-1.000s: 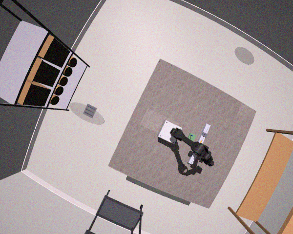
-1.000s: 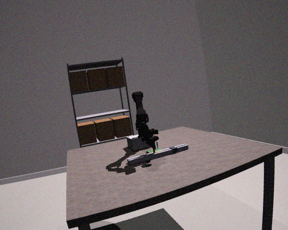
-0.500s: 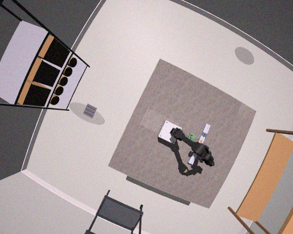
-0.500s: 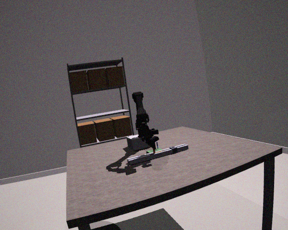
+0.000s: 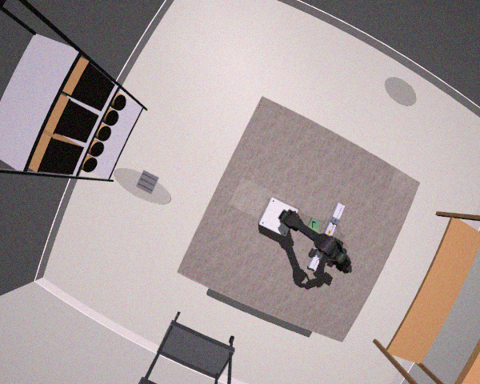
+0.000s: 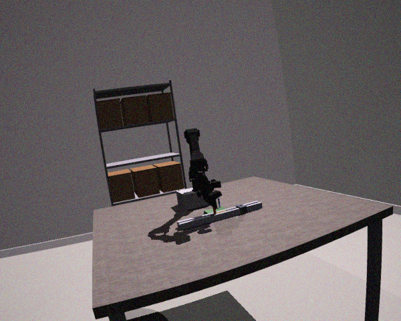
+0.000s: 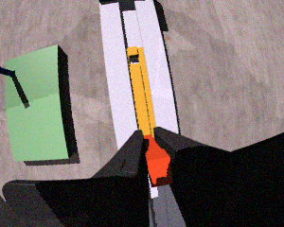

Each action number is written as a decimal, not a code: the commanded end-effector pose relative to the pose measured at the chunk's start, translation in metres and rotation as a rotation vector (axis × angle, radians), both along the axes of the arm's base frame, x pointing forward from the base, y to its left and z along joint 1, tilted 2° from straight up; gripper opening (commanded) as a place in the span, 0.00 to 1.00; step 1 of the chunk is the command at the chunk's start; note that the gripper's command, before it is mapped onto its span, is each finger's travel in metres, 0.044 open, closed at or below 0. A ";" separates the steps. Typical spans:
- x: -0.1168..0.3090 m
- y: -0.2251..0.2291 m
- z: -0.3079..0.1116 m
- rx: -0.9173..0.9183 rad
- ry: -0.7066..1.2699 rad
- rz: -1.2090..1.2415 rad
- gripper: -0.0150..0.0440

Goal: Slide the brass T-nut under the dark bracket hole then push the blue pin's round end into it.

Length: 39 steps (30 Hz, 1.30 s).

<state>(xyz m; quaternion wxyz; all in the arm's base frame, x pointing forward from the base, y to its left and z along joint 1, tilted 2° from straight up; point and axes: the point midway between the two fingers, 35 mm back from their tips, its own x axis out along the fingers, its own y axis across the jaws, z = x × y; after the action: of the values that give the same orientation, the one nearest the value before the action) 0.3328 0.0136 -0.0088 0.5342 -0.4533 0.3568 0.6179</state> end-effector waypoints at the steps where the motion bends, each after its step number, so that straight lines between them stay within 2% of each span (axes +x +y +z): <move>1: 0.002 0.000 0.002 -0.003 0.003 -0.002 0.00; 16: 0.004 0.001 0.001 -0.004 0.025 -0.001 0.00; 39: -0.005 0.039 0.001 0.001 0.025 0.001 0.00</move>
<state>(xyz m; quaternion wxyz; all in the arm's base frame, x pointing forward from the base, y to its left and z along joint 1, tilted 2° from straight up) 0.3290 0.0467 -0.0086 0.5291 -0.4458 0.3646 0.6232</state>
